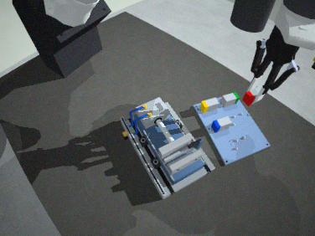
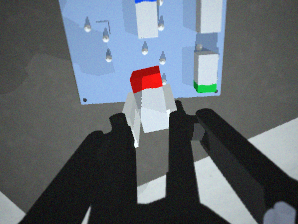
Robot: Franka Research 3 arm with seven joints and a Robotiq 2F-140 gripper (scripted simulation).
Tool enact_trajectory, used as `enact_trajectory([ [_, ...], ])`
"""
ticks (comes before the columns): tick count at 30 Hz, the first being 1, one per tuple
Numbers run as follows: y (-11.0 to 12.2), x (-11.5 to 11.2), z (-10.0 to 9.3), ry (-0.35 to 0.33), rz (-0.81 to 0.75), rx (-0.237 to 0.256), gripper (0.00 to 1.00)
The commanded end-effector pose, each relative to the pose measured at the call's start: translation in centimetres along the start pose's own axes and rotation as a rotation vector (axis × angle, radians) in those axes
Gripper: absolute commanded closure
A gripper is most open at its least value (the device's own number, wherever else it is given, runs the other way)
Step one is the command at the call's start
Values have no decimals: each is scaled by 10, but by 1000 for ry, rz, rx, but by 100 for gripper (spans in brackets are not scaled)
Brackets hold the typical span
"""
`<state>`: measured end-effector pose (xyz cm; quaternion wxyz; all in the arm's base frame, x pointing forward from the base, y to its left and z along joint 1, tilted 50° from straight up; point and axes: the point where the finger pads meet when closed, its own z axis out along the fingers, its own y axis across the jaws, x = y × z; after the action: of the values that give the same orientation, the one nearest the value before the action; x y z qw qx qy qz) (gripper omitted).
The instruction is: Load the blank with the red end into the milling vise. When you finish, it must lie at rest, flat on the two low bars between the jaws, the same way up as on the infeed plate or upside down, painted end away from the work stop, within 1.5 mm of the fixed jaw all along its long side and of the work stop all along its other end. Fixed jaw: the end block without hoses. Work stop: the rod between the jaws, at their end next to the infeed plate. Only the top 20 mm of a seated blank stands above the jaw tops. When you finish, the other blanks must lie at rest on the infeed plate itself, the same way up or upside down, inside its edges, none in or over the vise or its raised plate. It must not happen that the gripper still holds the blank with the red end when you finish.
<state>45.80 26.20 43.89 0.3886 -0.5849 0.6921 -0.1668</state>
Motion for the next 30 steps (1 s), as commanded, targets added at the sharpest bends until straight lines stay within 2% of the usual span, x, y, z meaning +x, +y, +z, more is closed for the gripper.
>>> enact_trajectory([
  [1,-3,25,0,-1,-10,3,100],
  [3,-5,45,1,-2,-14,4,100],
  [15,-5,45,1,-2,-14,4,100],
  [20,-9,95,3,-2,-14,4,100],
  [30,-9,95,3,-2,-14,4,100],
])
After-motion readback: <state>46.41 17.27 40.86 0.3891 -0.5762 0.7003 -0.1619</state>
